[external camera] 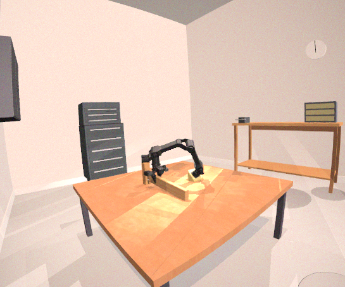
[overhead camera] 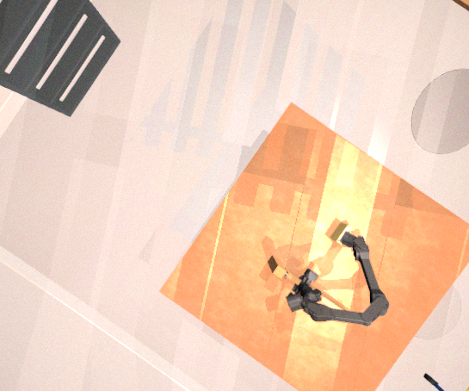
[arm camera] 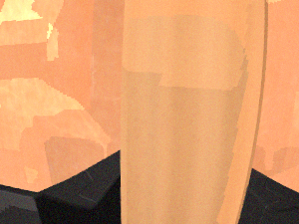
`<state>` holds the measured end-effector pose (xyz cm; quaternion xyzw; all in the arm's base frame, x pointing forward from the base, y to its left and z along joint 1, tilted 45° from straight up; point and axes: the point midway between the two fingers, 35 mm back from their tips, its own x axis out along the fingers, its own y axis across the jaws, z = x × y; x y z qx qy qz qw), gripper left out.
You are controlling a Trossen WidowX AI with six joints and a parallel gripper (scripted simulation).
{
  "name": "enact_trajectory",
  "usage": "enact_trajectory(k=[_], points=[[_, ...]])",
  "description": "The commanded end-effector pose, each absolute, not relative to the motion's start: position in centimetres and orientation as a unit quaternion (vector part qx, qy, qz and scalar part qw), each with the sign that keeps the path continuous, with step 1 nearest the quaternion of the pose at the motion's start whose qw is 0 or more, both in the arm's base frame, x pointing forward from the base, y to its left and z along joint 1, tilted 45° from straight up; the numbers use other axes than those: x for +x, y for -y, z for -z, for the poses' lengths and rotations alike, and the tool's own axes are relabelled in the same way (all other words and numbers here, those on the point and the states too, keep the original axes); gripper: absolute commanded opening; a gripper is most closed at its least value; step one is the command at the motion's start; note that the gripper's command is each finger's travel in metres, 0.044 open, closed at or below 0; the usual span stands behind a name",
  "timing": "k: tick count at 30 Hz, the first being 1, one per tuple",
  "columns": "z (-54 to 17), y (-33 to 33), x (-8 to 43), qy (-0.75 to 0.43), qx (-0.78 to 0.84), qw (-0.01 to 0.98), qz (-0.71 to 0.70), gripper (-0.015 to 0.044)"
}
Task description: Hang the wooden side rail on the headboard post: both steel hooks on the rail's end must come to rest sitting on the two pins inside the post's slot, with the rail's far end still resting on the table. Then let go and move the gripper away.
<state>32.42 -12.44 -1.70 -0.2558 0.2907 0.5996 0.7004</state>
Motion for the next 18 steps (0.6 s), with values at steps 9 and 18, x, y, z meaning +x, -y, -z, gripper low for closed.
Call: enact_trajectory(k=[9,18], points=[[1.77,12.93,32.36,-0.291,-0.259,0.702,-0.596,0.0],[1.8,13.01,32.42,-0.291,-0.259,0.702,-0.596,0.0]])
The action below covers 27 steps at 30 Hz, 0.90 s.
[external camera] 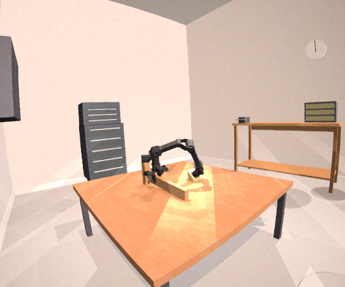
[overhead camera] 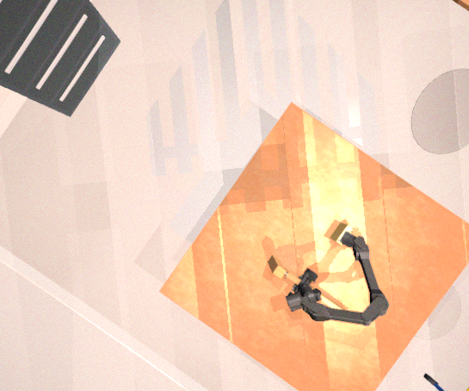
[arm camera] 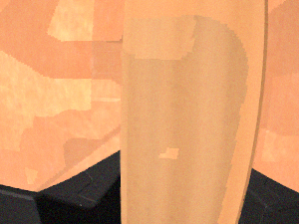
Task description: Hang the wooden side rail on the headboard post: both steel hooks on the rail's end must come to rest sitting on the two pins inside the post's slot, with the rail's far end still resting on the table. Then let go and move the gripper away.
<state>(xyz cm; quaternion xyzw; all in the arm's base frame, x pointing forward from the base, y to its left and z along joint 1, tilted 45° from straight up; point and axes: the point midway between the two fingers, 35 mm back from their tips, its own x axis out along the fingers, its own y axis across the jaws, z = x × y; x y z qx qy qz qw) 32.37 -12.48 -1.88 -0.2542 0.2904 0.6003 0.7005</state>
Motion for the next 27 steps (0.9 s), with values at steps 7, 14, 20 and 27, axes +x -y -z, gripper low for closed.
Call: enact_trajectory(k=[7,14,20,27], points=[[1.8,13.11,32.41,-0.291,-0.259,0.702,-0.596,0.0],[1.84,13.16,32.32,-0.291,-0.259,0.702,-0.596,0.0],[1.94,13.16,32.29,-0.291,-0.259,0.702,-0.596,0.0],[2.03,13.18,32.35,-0.291,-0.259,0.702,-0.596,0.0]])
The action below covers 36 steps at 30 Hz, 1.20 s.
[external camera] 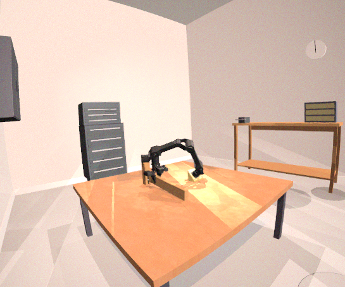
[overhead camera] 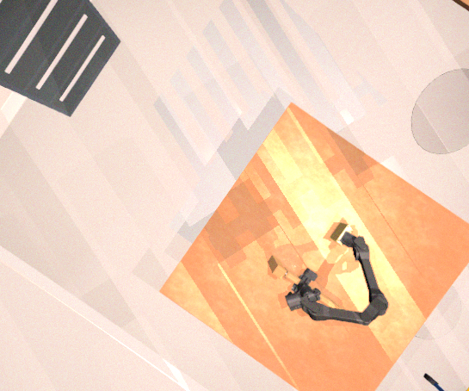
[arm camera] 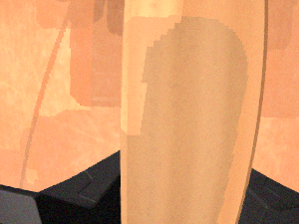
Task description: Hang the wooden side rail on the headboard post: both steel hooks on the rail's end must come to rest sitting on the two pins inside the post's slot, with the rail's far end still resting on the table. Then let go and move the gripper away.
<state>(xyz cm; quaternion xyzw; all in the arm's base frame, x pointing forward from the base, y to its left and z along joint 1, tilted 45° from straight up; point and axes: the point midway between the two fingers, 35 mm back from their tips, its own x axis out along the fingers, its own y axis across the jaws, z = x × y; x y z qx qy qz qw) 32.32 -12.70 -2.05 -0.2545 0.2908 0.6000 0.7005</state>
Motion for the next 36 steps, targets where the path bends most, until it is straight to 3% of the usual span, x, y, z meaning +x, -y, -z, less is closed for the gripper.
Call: enact_trajectory(k=[1,36], points=[[2.03,13.19,32.36,-0.291,-0.259,0.702,-0.596,0.0],[2.24,13.46,32.34,-0.291,-0.259,0.702,-0.596,0.0]])
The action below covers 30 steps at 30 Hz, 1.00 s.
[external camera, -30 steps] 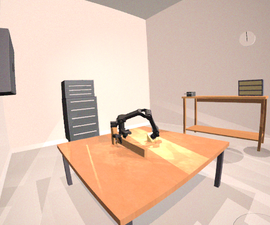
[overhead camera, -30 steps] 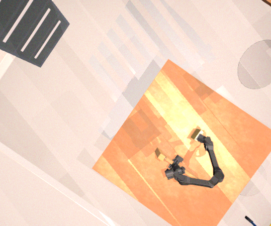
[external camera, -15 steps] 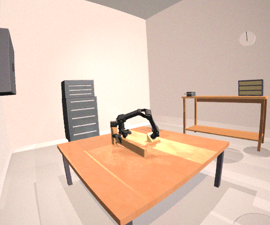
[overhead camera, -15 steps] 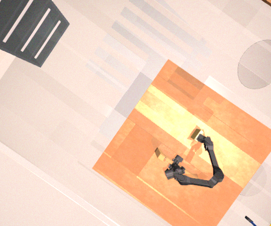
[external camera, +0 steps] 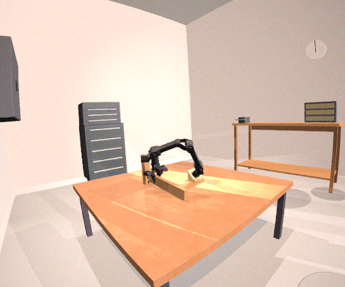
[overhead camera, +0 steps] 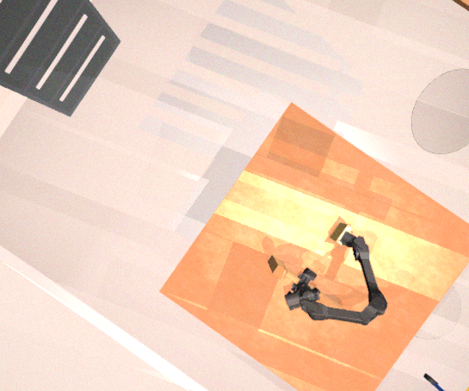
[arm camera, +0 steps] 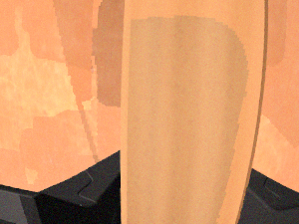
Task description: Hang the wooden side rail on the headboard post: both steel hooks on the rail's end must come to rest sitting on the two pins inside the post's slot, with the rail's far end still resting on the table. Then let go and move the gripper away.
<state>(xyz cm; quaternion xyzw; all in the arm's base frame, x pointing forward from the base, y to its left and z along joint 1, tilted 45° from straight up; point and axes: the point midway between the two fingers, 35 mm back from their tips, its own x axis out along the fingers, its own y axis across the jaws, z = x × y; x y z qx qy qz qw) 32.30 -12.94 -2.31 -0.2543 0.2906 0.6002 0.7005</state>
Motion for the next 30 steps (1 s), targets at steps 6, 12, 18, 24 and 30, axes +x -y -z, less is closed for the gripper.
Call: enact_trajectory(k=[6,12,18,24,30], points=[[2.24,13.54,32.37,-0.291,-0.259,0.702,-0.596,0.0],[2.24,13.62,32.28,-0.291,-0.259,0.702,-0.596,0.0],[2.33,13.62,32.22,-0.291,-0.259,0.702,-0.596,0.0],[2.42,13.63,32.26,-0.291,-0.259,0.702,-0.596,0.0],[2.44,13.68,32.31,-0.291,-0.259,0.702,-0.596,0.0]])
